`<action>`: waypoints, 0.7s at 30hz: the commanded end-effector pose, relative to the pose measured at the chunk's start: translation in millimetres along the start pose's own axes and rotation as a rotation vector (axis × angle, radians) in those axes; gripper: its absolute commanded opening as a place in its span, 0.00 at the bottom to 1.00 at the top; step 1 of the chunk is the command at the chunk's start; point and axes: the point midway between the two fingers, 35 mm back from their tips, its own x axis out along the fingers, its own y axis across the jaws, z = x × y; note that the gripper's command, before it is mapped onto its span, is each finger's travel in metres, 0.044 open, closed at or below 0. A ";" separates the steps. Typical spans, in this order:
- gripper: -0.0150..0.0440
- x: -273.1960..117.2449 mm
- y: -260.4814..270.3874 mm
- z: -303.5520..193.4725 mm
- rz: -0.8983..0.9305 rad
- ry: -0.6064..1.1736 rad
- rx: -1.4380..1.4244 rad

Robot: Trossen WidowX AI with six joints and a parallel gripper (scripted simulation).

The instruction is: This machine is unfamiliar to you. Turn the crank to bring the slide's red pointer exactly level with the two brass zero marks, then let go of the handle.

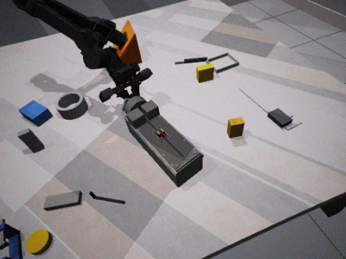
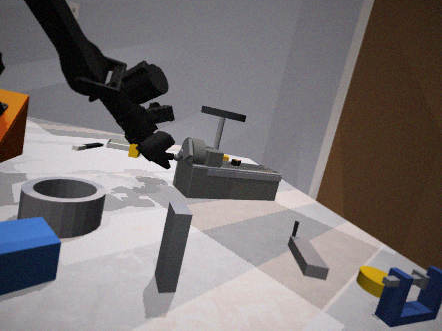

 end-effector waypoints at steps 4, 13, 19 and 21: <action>0.25 7.3 -8.7 -7.5 -0.001 0.005 0.000; 0.25 10.3 -18.0 -10.6 -0.002 0.005 0.000; 0.25 10.7 -22.1 -10.9 -0.002 0.005 0.000; 0.25 10.6 -23.0 -10.7 -0.002 0.005 0.000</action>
